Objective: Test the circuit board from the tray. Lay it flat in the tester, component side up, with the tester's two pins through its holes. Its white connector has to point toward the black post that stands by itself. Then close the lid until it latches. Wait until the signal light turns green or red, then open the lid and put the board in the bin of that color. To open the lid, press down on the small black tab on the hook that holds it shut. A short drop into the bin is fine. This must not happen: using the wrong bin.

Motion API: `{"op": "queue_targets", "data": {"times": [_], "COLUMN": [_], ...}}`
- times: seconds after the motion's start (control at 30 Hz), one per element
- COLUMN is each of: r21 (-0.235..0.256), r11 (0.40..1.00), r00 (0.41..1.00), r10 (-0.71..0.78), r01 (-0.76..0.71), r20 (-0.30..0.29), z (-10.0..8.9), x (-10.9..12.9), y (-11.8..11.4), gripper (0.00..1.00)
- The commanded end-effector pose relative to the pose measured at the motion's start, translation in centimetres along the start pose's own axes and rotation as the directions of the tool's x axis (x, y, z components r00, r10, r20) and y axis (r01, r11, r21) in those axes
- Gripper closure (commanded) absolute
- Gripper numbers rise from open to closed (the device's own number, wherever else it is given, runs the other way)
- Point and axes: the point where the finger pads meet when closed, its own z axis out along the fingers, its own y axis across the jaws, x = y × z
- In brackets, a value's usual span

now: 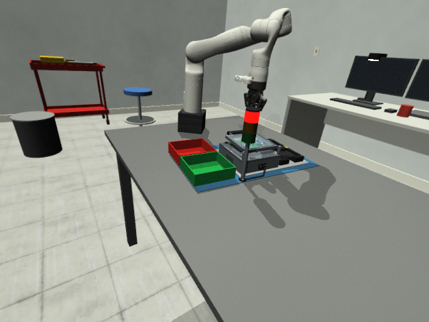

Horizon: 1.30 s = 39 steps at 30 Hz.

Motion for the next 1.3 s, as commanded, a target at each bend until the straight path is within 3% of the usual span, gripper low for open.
{"op": "queue_targets", "data": {"times": [0.0, 0.6, 1.03, 1.27], "r21": [0.001, 0.001, 0.001, 0.001], "r11": [1.000, 1.000, 1.000, 1.000], "r00": [1.000, 1.000, 1.000, 1.000], "r10": [0.000, 0.000, 0.000, 0.000], "r01": [0.000, 0.000, 0.000, 0.000], "r20": [0.001, 0.001, 0.001, 0.001], "z": [0.0, 0.0, 0.0, 0.0], "x": [0.0, 0.3, 5.0, 6.2], "y": [0.0, 0.0, 0.4, 0.5], "gripper": [0.74, 0.74, 0.74, 0.74]}}
